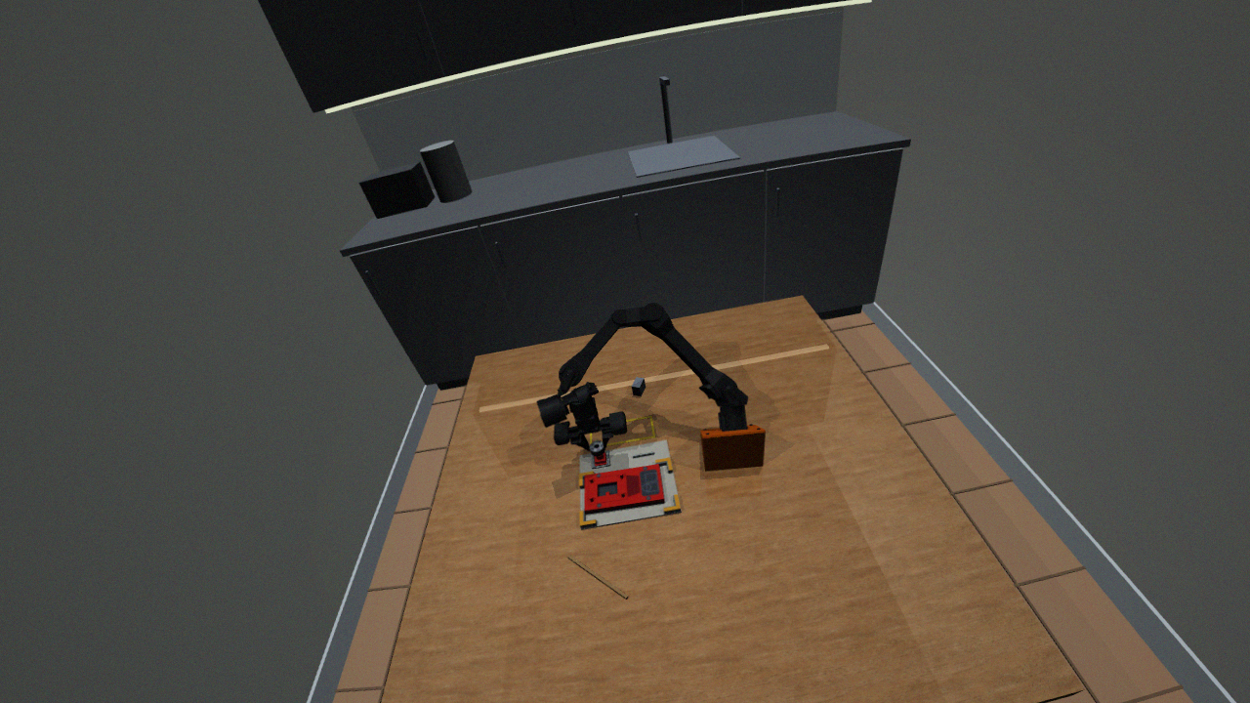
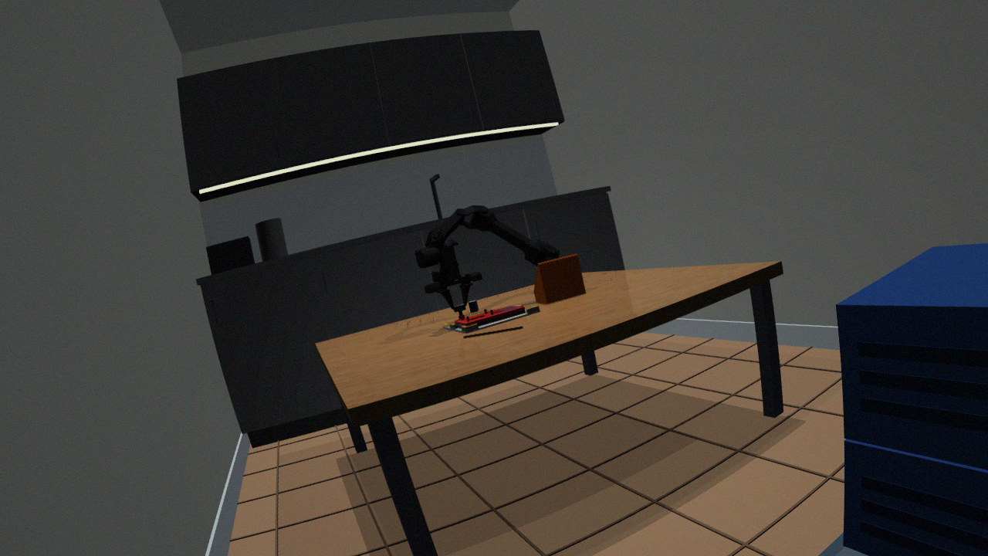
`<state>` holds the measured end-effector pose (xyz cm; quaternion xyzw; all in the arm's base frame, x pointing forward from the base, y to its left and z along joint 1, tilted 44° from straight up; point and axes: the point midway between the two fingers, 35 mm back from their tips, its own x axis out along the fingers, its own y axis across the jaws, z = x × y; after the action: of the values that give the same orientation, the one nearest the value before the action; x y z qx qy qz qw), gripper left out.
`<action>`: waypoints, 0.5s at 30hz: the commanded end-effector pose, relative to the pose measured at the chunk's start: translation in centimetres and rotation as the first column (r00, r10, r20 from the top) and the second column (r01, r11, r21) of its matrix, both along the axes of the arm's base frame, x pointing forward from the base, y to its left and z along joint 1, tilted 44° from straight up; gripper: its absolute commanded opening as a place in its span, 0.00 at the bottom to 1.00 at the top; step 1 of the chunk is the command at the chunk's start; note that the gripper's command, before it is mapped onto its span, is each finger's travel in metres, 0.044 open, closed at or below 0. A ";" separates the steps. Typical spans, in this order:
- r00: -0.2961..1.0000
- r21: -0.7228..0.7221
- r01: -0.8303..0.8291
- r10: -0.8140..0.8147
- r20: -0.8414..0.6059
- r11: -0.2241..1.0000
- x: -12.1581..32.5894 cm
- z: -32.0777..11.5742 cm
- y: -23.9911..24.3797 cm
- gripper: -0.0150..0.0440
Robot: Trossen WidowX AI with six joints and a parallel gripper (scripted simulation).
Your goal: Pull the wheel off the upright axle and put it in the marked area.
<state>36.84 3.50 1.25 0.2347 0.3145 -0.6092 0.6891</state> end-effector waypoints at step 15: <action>1.000 0.002 -0.005 0.005 0.004 1.000 -0.1 0.6 0.8 0.25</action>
<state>36.80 3.84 1.60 0.2343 0.3145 -0.6089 0.6895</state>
